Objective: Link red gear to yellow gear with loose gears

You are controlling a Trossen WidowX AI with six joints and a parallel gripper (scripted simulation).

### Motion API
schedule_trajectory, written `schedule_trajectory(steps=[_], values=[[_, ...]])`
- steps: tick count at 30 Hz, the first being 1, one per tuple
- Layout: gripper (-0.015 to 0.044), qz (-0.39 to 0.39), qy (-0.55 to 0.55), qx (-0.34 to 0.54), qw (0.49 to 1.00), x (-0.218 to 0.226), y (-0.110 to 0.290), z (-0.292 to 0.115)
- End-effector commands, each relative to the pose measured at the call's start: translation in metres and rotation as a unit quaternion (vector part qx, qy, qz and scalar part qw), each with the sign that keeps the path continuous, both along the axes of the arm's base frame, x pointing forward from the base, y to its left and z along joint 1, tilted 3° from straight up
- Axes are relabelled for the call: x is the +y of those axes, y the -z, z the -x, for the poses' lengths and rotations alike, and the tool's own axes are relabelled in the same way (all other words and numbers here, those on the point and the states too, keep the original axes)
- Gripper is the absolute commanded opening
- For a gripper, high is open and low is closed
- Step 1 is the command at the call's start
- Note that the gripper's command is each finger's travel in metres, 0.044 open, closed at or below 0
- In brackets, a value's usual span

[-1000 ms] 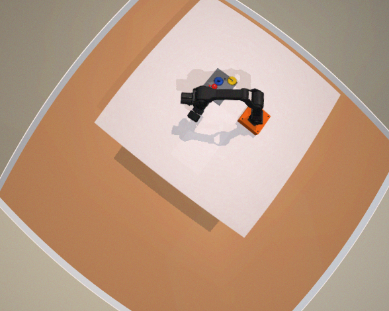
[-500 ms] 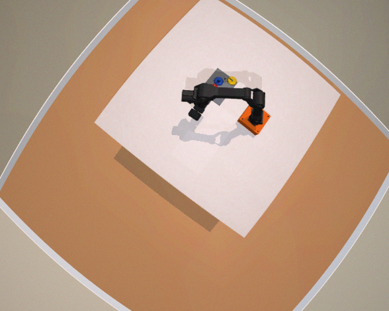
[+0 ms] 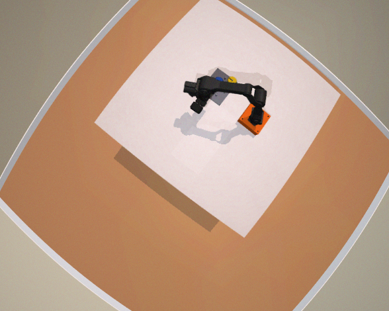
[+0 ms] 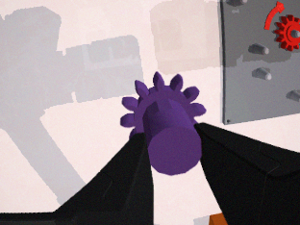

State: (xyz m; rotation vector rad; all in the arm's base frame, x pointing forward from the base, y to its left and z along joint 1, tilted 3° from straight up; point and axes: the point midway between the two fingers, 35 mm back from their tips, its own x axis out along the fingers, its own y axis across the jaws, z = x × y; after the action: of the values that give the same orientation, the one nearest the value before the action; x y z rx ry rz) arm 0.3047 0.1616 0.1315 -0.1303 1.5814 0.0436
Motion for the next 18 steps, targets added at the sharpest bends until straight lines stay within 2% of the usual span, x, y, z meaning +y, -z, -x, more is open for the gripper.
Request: schedule_trajectory(steps=[1,18], values=[[0.0,0.002,0.002,-0.004,1.0,-0.011,0.0,-0.004],[0.0,0.0,0.001,-0.004,1.0,-0.052,0.01,-0.022]])
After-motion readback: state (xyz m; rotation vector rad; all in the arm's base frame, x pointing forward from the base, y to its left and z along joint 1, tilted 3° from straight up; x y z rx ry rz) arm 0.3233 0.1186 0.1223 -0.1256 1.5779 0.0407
